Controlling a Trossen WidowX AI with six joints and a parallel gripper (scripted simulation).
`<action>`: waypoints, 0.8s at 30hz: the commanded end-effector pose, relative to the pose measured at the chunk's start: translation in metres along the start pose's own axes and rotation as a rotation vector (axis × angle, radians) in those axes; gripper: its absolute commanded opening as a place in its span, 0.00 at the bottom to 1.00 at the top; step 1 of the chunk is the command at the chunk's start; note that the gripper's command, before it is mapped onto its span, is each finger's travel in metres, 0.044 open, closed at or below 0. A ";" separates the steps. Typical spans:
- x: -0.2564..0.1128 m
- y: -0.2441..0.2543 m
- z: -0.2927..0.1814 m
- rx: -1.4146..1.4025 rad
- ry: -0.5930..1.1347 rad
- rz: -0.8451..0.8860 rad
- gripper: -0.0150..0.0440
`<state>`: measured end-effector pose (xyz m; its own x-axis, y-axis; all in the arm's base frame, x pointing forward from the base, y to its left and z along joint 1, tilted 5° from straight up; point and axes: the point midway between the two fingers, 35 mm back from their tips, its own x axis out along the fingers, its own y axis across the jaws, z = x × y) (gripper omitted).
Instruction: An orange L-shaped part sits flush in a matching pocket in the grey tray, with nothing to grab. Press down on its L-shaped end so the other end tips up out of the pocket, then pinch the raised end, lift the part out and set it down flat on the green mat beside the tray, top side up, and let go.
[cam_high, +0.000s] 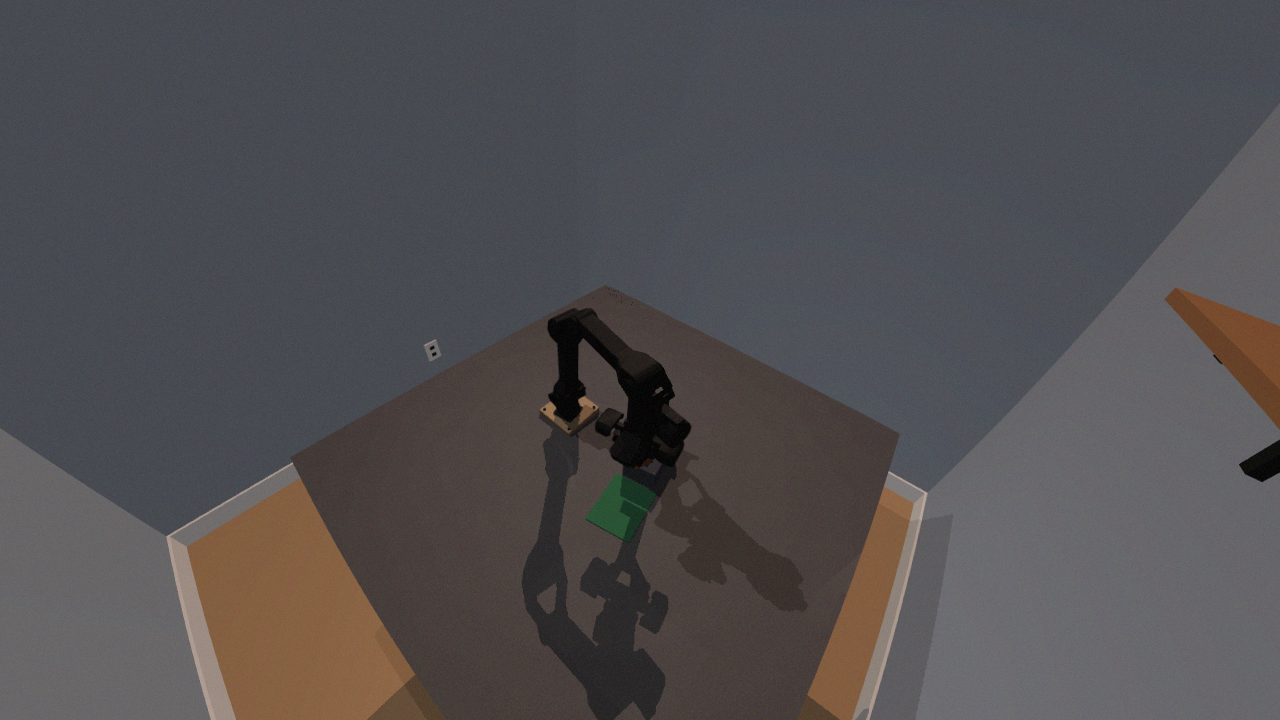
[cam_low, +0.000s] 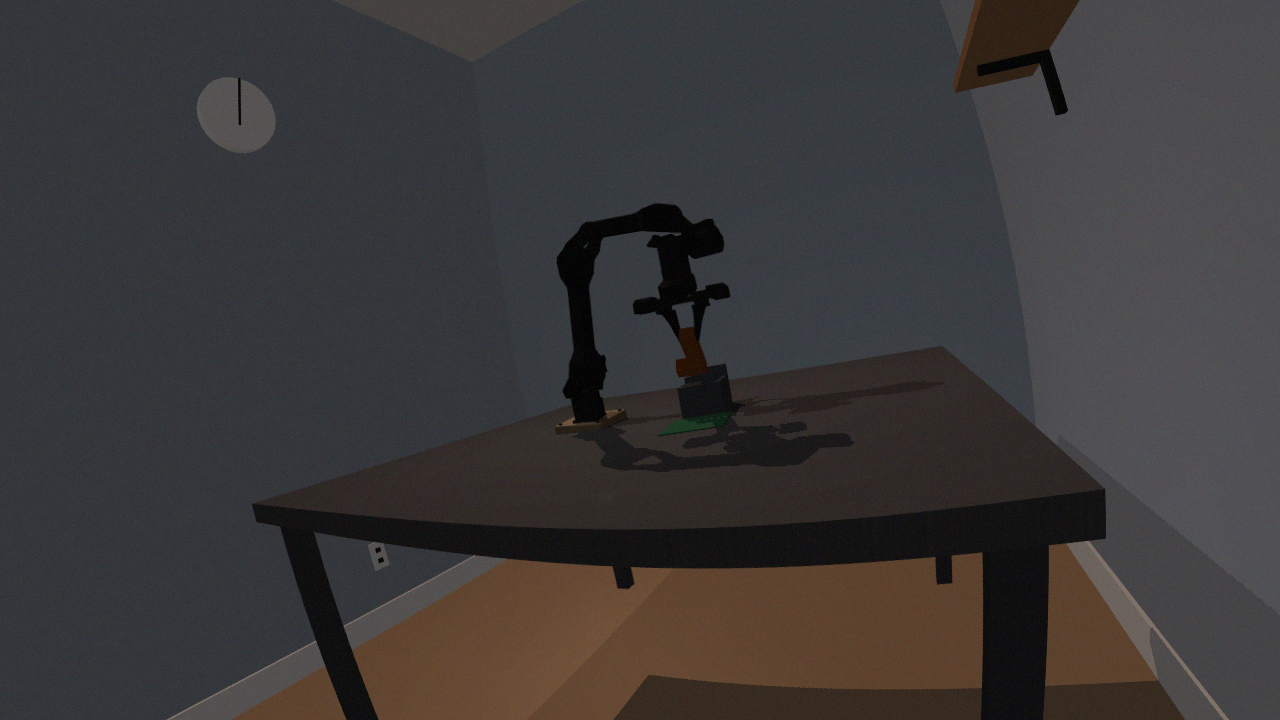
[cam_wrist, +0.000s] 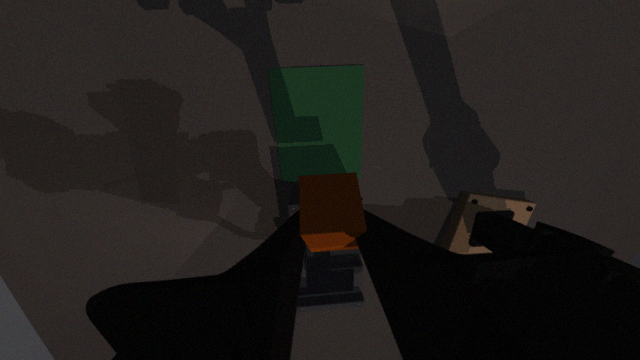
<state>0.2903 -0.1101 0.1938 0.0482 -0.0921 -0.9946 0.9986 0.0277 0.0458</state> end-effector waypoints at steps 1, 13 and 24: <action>-0.001 -0.001 0.018 -0.002 0.001 0.003 0.25; -0.001 -0.005 0.064 -0.002 -0.003 0.003 0.25; 0.010 -0.005 0.064 -0.002 -0.003 0.003 0.25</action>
<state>0.2879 -0.1757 0.1958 0.0550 -0.1020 -0.9933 0.9983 0.0267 0.0526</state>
